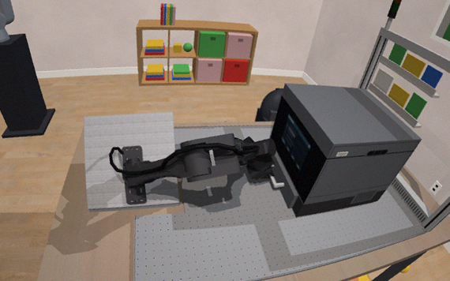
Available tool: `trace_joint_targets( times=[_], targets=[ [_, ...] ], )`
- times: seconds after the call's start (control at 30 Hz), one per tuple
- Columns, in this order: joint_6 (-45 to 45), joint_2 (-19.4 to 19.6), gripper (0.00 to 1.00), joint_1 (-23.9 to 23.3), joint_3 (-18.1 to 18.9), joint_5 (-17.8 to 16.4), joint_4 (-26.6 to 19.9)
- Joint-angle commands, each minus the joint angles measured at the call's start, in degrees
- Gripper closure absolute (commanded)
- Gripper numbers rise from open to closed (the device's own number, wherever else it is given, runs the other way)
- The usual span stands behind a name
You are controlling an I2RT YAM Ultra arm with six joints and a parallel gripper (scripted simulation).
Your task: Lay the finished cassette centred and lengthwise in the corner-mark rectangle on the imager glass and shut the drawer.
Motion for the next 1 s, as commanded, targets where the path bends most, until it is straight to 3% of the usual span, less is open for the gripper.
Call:
trace_joint_targets(
  times=[0.0, 0.2, 0.23, 0.3, 0.97],
  targets=[
    [-0.27, 0.78, 1.00, 0.49, 1.10, -1.08, 1.04],
    [-0.27, 0.78, 1.00, 0.49, 1.10, -1.08, 1.04],
    [-0.20, 0.04, 1.00, 0.56, -1.16, -1.06, 1.24],
    [-0.07, -1.69, 1.00, 0.79, -1.81, -1.01, 1.61],
    [0.04, -1.65, 1.00, 0.76, -1.83, -0.98, 0.25]
  ],
)
